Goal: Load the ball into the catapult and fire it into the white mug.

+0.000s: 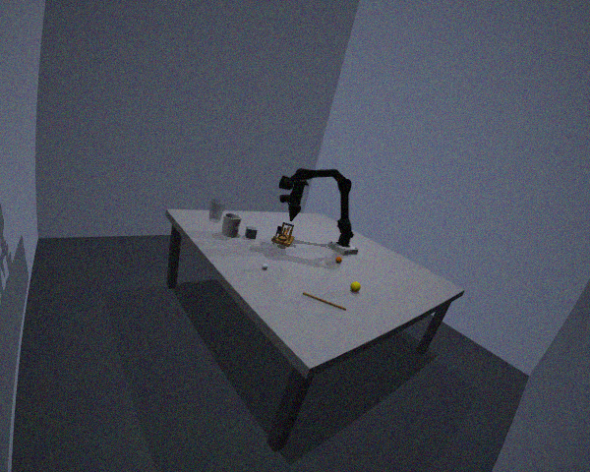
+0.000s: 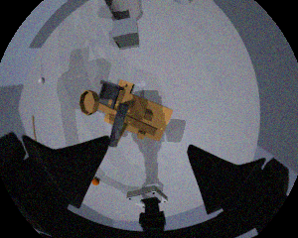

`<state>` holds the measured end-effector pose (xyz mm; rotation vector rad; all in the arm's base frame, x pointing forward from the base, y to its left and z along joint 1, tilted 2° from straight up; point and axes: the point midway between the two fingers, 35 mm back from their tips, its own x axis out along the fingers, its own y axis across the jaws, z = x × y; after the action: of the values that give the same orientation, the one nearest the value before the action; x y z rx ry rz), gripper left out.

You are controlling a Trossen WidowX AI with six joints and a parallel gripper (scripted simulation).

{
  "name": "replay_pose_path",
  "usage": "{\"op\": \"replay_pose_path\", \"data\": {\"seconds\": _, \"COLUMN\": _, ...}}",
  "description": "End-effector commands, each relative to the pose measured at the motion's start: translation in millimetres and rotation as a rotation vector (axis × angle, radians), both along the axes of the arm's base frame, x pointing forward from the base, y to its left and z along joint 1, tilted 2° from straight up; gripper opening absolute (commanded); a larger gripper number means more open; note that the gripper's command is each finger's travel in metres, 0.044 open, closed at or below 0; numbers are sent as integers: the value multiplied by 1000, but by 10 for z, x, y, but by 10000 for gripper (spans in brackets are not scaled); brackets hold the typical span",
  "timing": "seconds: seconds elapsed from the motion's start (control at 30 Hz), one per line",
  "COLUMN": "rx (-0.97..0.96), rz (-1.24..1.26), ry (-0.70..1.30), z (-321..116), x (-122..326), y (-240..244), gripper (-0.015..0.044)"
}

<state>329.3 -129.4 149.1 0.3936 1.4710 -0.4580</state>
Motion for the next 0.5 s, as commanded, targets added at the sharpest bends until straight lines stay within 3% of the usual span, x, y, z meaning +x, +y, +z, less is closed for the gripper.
{"op": "replay_pose_path", "data": {"seconds": 0.0, "rx": 9, "rz": -140, "ry": -6, "z": 1, "x": -8, "y": 5, "gripper": 440}}
{"op": "replay_pose_path", "data": {"seconds": 0.47, "rx": 30, "rz": -624, "ry": -32, "z": 15, "x": -20, "y": 7, "gripper": 440}}
